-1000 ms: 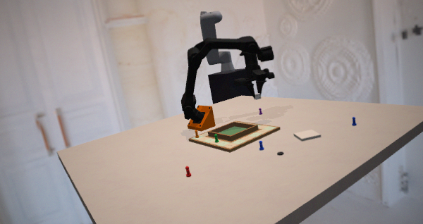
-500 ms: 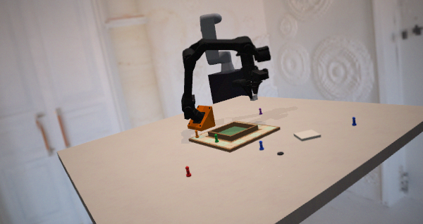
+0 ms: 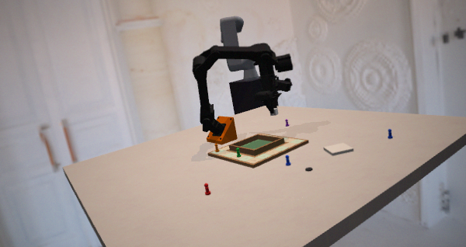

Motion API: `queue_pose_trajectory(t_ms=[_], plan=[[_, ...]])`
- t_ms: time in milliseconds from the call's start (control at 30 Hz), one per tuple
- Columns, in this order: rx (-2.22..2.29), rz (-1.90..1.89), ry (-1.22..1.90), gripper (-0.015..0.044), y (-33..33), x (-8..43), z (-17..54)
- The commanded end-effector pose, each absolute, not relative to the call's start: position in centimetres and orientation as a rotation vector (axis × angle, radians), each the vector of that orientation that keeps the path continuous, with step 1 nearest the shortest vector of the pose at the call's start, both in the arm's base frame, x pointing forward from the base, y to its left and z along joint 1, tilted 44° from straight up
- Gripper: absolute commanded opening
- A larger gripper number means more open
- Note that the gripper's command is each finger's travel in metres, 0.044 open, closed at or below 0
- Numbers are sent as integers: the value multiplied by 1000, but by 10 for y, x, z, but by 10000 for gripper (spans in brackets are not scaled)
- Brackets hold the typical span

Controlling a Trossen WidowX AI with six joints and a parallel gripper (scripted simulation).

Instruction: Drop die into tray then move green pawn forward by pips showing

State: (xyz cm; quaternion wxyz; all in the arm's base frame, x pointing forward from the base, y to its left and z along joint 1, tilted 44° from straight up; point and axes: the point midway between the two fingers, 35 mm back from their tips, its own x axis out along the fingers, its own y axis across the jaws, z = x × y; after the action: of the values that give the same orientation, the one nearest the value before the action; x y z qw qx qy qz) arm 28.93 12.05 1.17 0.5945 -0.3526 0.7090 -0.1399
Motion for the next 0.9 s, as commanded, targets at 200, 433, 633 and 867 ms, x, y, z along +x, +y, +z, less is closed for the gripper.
queue_pose_trajectory(t_ms=[200, 433, 633, 867], plan=[[-1024, -109, 1716, 0, 93, 290, 26], [-1171, 60, 1753, 0, 74, 289, 36], [-1294, 210, 1777, 0, 59, 287, 44], [-1436, 390, 1794, 0, 40, 282, 53]])
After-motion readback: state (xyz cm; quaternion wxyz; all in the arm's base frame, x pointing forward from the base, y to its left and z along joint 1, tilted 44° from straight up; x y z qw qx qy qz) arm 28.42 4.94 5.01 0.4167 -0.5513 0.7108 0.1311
